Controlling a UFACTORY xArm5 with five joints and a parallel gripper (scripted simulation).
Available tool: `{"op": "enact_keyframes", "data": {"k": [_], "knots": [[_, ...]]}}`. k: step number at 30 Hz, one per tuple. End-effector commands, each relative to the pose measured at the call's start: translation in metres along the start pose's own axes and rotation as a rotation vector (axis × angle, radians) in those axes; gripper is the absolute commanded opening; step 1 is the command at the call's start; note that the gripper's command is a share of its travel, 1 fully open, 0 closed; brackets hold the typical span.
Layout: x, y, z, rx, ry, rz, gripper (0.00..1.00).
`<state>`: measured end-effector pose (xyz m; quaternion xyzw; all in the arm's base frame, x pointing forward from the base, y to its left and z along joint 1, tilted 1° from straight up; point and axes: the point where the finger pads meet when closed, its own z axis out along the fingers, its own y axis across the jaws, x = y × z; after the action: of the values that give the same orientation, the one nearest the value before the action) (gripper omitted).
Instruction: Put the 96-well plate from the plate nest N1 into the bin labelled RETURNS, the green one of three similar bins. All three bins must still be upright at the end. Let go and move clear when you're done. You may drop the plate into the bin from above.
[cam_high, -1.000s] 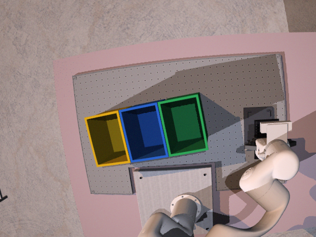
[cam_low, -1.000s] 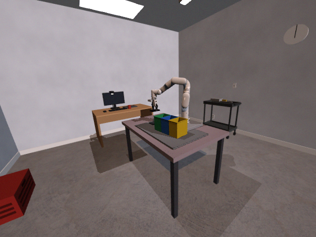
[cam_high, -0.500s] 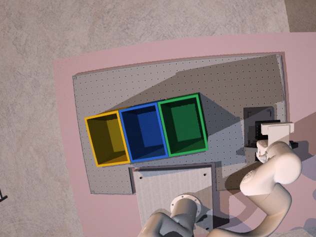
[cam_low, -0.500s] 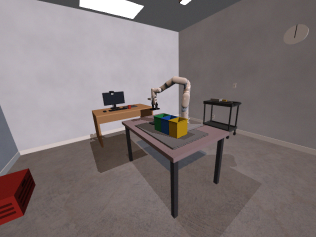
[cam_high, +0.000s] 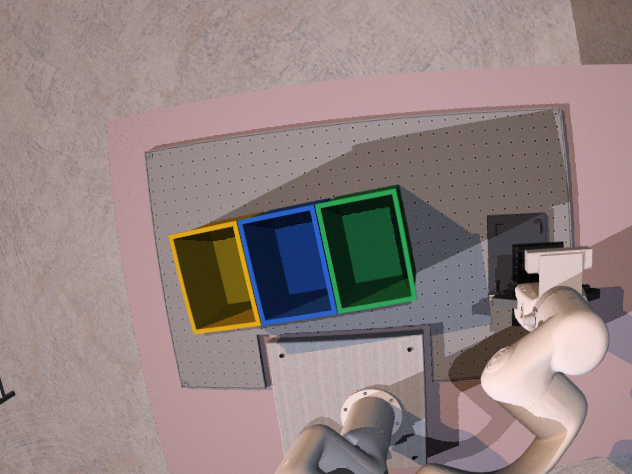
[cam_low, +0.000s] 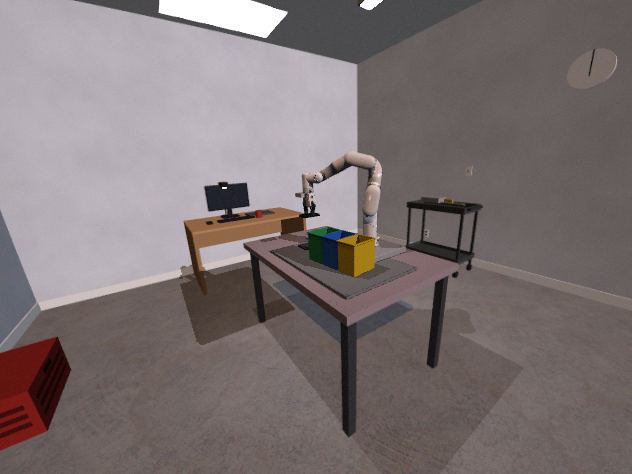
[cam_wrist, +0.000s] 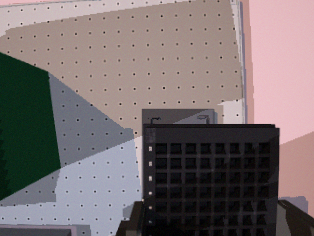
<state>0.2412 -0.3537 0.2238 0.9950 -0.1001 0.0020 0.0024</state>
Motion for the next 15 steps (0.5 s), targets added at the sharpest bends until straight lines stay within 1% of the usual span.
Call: {"op": "enact_keyframes", "data": {"k": [1,11,15], "knots": [[0.001,0.001,-0.003,-0.002,0.002,0.000,0.00],[0.001,0.001,-0.003,-0.002,0.002,0.000,0.00],[0.003,-0.013,-0.003,-0.002,0.003,-0.133,0.00]]}}
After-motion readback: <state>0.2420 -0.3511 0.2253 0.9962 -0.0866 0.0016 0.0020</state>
